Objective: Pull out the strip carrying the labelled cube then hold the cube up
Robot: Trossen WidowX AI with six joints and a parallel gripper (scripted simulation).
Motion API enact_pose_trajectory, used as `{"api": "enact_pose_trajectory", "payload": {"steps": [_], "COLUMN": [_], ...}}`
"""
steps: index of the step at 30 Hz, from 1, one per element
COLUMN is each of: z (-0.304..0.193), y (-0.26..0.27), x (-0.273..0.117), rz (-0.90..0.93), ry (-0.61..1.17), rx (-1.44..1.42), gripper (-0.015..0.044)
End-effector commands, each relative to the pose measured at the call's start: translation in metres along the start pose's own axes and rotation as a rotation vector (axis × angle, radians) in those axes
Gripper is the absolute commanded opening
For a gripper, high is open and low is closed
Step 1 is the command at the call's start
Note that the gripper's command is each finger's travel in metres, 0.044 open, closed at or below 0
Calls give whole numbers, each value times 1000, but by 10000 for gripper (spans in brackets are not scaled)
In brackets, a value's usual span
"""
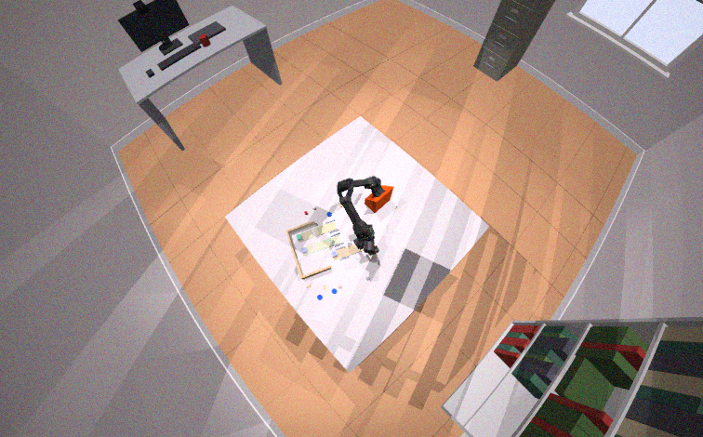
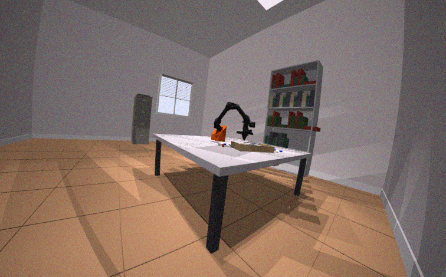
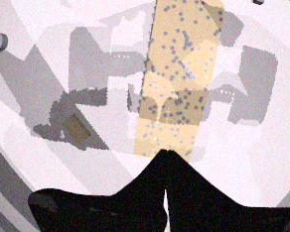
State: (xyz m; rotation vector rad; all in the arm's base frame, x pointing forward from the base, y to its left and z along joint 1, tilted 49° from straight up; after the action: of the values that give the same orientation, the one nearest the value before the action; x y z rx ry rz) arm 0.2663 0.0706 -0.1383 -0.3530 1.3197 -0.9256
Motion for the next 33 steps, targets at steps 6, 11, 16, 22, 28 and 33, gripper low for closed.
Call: {"api": "enact_pose_trajectory", "payload": {"steps": [6,11,16,22,28,33], "z": [31,49,68,88,110,129], "y": [-4,-7,-9,-12,-14,-16], "x": [-4,-3,-4,-5,-8,-11], "rz": [-1,-1,-2,-3,-3,-3], "ry": [8,7,7,6,5,5], "rx": [-45,-44,-44,-43,-43,-42], "gripper": [184,315,440,440,440,440]}}
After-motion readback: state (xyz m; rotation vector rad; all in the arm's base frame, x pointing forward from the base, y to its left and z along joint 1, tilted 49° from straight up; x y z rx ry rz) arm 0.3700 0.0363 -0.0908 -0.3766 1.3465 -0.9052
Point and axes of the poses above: the point midway between the two fingers, 35 mm back from their tips, its own x axis out along the fingers, its own y axis across the jaws, z = x × y, the point moved 3 cm from there along -x, back along the fingers, and after that the axes turned 2 degrees about -x, right-handed, at the moved point
